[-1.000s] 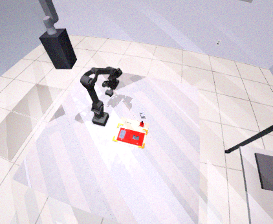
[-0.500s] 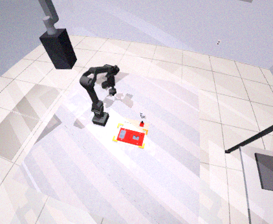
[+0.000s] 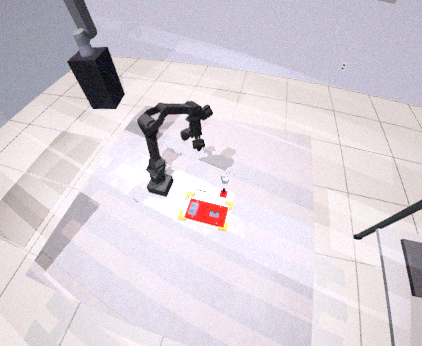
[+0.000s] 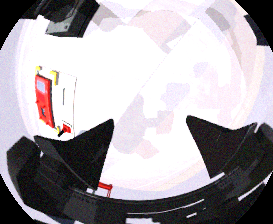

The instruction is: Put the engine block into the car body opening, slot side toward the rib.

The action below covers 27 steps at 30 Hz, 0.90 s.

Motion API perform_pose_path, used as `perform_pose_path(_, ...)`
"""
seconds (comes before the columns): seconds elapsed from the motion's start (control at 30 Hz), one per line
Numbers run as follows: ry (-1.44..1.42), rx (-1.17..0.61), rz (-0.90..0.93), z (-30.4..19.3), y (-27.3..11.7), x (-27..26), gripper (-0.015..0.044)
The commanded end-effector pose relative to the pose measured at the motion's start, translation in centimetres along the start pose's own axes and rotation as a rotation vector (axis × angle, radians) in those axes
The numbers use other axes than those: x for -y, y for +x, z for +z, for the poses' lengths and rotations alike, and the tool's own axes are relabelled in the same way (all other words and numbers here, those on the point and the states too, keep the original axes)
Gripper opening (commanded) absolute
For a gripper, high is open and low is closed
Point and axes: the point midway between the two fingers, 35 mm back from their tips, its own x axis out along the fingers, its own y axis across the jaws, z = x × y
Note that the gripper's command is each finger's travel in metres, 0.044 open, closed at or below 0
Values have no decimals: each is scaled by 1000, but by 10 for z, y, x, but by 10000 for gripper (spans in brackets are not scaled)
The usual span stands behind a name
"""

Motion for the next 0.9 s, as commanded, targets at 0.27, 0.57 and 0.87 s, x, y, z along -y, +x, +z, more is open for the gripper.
perform_pose_path(0.27,70,5,83,-107,10,-144,440)
perform_pose_path(0.57,50,17,102,-121,12,-197,440)
perform_pose_path(0.87,49,17,102,-120,47,-196,440)
